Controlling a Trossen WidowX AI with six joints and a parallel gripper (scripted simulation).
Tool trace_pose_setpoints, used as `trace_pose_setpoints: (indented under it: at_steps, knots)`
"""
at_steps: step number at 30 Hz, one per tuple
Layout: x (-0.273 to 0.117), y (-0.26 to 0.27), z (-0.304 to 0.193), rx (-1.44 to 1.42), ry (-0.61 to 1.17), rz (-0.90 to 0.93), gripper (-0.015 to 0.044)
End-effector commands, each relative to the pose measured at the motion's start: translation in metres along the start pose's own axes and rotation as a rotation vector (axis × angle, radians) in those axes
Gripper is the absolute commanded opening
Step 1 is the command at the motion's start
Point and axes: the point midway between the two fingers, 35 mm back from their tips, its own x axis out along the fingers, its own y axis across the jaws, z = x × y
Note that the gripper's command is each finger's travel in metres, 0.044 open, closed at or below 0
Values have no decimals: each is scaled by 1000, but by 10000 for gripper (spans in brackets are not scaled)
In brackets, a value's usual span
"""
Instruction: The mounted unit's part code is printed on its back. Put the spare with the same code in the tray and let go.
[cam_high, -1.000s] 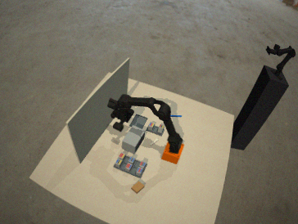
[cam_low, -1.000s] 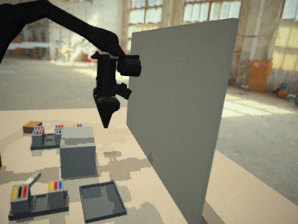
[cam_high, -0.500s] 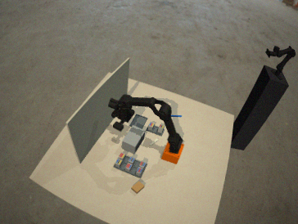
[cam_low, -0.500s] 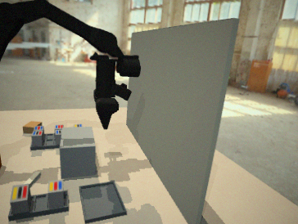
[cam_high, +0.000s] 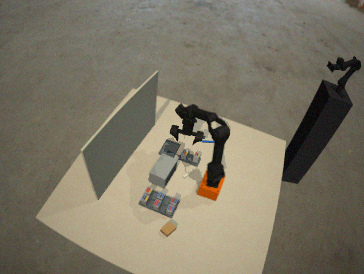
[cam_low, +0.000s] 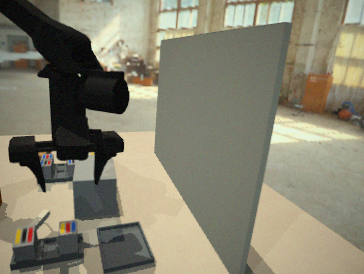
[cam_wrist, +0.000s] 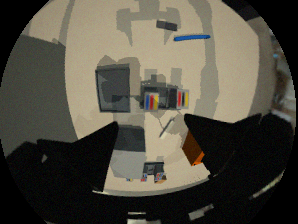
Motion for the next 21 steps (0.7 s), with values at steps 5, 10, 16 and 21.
trace_pose_setpoints:
  at_steps: [5, 10, 16, 21]
  knots:
    - [2, -18, 5, 141, -3, 1, 440]
    - [17, -14, 2, 141, -3, 2, 361]
    - [42, -10, -3, 141, -2, 2, 300]
    - [42, -10, -3, 141, -2, 2, 300]
